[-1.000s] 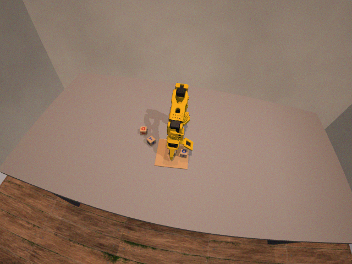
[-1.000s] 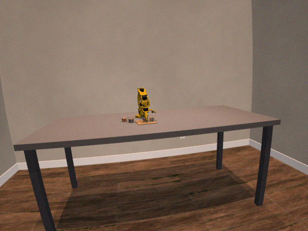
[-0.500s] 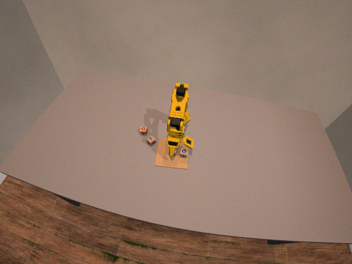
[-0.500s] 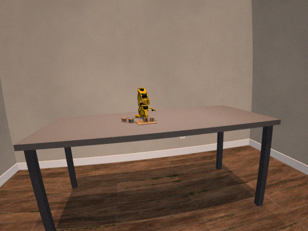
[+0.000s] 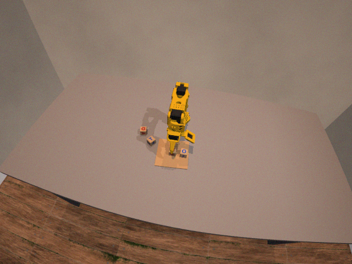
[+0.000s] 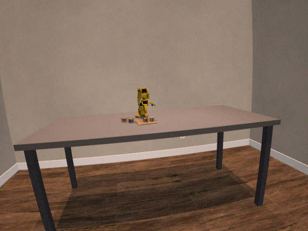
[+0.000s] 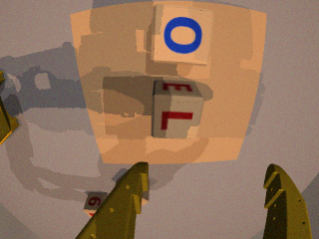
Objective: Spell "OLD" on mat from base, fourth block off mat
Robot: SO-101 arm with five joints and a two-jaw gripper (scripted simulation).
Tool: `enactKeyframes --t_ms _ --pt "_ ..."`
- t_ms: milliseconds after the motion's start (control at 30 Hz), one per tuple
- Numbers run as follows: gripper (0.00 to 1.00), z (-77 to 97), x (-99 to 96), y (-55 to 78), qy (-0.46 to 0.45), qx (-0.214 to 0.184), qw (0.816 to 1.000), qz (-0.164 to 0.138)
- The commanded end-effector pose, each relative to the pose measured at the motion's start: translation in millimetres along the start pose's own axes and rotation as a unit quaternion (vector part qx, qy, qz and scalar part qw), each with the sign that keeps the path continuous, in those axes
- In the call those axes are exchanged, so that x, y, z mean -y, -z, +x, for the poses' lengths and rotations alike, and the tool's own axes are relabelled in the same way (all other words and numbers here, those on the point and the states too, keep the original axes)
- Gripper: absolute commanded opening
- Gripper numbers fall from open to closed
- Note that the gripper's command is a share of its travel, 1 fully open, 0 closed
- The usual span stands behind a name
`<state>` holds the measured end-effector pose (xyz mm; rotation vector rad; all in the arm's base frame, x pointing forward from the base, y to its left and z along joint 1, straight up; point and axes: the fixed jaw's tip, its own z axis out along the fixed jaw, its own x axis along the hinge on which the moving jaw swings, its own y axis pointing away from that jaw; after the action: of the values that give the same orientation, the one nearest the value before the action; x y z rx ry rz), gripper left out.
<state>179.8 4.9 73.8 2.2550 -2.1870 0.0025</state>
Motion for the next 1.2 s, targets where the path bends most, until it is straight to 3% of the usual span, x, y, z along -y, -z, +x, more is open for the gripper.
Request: enactKeyframes --t_ms 0,833,1000,1167 --pt "0.36 0.5 4.5 15.3 -0.004 0.001 0.999 0.034" --pt "0.36 0.5 4.7 17.0 -0.004 0.001 0.999 0.038" --pt "0.36 0.6 6.3 28.1 -0.004 0.001 0.997 0.074" --pt "0.35 0.6 7.2 49.6 -0.004 0.001 0.99 0.143"
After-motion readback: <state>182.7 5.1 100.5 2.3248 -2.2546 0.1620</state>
